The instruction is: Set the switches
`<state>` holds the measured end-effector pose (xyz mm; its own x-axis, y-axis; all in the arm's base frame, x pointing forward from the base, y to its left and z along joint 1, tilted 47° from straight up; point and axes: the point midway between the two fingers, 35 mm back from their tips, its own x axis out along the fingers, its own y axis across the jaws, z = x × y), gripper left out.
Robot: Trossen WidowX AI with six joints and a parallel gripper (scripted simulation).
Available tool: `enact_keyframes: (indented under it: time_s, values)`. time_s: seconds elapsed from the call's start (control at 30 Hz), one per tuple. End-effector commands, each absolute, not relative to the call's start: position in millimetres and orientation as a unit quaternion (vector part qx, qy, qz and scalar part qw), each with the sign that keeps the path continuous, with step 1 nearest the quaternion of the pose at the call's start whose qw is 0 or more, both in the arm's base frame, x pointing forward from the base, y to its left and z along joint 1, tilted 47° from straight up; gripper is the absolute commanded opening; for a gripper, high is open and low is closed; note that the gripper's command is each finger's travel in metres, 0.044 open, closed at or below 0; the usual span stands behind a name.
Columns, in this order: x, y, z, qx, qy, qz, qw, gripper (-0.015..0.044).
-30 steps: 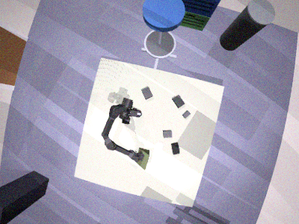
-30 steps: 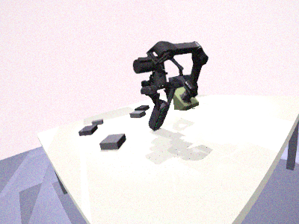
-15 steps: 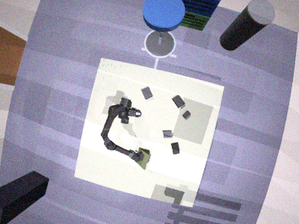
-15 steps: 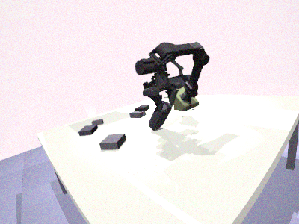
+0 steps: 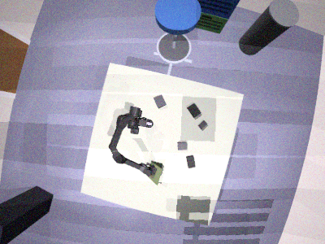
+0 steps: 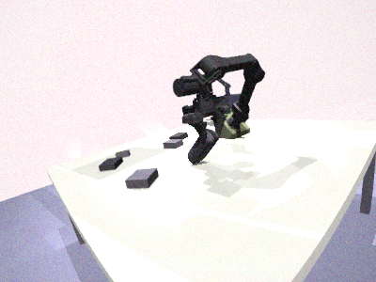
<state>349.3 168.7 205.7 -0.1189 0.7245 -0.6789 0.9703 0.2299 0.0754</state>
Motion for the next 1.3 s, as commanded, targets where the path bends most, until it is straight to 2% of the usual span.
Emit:
enact_keyframes:
  time_s: [0.0, 1.27]
  values:
    - [347.9, 170.9, 200.9, 0.585, 0.721, -0.208, 0.307, 0.0338]
    - [341.0, 200.3, 199.6, 0.586, 0.721, -0.207, 0.306, 0.0338]
